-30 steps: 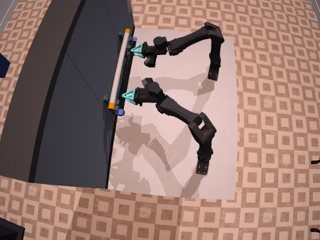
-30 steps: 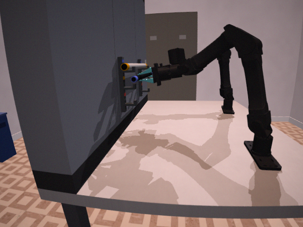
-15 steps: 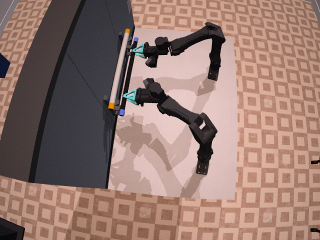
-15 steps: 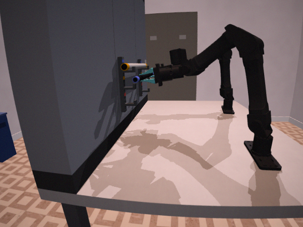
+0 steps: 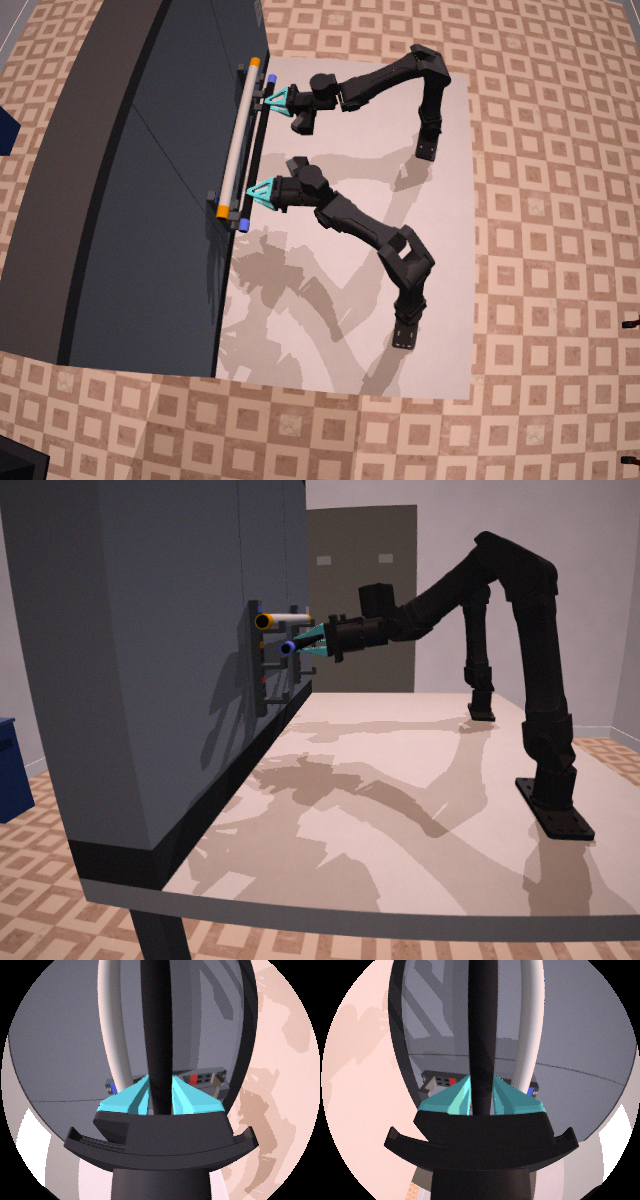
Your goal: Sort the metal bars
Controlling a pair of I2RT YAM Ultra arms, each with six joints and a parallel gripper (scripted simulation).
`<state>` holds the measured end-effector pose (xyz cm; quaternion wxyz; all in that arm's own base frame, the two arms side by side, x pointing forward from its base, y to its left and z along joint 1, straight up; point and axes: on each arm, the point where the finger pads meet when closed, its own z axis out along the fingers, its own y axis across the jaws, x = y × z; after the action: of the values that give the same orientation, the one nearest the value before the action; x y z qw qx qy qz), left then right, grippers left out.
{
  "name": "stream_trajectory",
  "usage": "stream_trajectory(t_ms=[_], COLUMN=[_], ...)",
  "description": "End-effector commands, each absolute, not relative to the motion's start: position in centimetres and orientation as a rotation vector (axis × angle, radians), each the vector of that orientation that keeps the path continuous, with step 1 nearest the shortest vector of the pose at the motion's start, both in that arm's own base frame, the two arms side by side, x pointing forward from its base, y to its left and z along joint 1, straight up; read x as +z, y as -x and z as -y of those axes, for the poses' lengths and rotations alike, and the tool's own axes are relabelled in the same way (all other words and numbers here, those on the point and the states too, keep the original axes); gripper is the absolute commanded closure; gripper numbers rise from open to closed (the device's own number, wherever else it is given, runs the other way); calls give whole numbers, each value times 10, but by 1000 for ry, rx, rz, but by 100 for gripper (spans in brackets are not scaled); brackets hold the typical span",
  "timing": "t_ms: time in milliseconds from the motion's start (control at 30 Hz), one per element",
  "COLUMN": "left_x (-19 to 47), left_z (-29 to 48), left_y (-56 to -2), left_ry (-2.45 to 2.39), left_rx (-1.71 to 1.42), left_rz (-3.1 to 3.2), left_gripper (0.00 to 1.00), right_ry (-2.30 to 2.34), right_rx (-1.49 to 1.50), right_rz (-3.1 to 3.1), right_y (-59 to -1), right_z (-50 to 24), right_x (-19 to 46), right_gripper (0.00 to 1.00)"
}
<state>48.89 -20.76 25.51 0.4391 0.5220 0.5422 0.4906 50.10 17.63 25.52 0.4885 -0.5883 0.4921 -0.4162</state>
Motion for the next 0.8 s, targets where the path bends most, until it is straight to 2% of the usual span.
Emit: stream_trajectory(t_ms=[0,767], left_x=[303,268], left_z=[205,205], left_y=[-484,-484], left_ry=[-1176,-1177], left_rx=[1273,1274], left_rz=[-1268,-1268], left_gripper=[100,100], right_ry=[1290,1291], right_rx=[-1086,-1084], right_rz=[-1095,-1095], right_y=[-498,-497], right_z=[-174,-174], right_x=[312,277], right_gripper=[100,100])
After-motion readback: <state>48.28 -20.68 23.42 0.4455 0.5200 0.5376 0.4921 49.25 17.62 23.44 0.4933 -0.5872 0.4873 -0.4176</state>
